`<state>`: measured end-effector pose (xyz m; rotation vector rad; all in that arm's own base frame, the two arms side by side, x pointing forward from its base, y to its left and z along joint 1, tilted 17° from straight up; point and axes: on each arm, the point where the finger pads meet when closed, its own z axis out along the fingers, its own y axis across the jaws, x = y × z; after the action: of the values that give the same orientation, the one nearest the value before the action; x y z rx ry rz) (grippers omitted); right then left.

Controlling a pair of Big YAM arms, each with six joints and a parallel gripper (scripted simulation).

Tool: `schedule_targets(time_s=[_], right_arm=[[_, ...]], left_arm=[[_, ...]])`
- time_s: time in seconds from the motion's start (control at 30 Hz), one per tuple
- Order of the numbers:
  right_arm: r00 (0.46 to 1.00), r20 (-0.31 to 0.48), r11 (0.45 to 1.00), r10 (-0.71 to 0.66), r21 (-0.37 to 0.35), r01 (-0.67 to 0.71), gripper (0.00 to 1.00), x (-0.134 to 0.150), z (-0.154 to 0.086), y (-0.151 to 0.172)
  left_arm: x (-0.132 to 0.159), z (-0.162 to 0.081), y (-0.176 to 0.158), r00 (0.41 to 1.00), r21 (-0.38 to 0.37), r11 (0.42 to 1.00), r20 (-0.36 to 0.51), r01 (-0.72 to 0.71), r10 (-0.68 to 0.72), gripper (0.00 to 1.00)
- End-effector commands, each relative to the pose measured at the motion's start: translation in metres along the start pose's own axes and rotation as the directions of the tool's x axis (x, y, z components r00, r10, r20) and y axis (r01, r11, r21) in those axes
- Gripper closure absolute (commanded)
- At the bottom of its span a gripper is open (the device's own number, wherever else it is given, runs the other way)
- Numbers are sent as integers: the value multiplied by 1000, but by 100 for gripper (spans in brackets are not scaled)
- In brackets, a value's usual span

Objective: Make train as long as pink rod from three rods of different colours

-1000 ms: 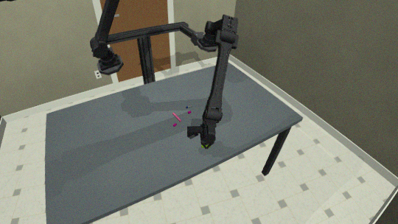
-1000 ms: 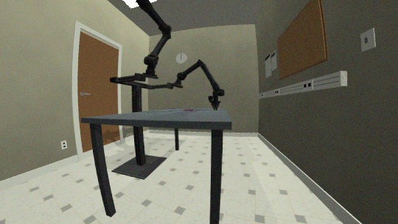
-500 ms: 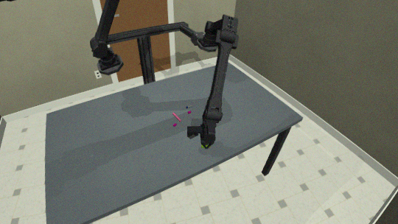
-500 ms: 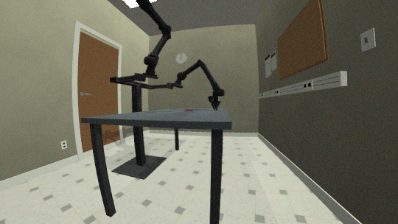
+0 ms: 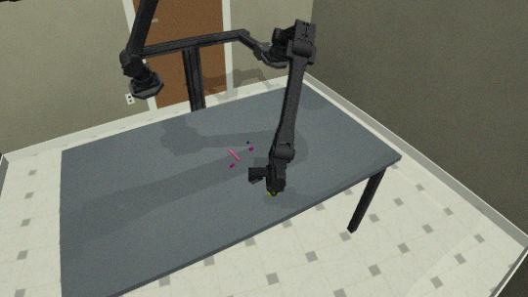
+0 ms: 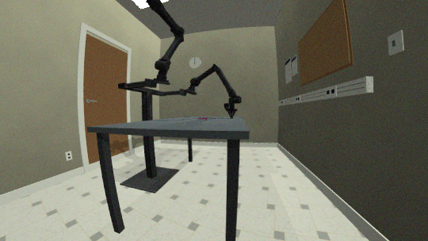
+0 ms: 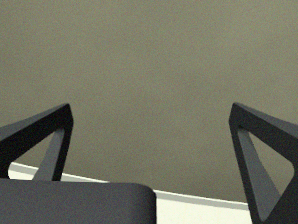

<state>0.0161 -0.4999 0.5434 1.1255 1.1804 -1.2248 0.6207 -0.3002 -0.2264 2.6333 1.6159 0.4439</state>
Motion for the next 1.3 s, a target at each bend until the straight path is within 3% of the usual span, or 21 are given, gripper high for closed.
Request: schedule_targets(time_s=[0.0,1.07,1.17,1.2,1.27], right_arm=[[998,61,1000,9,24,-11,0,-24,-8,-11],[998,61,1000,9,24,-11,0,-24,-8,-11],[998,61,1000,9,24,-11,0,-24,-8,-11],[998,61,1000,9,24,-11,0,-24,-8,-11],[998,61,1000,9,24,-11,0,-24,-8,-11]], left_arm=[[7,-1,21,1000,-41,999,3,14,-13,96],[6,-3,23,1000,-44,999,4,13,-13,96],[7,-30,33,1000,-66,998,5,16,-16,96],[2,-26,16,1000,-31,999,5,7,-6,96],[-7,-37,14,1000,-30,1000,7,1,-1,96]])
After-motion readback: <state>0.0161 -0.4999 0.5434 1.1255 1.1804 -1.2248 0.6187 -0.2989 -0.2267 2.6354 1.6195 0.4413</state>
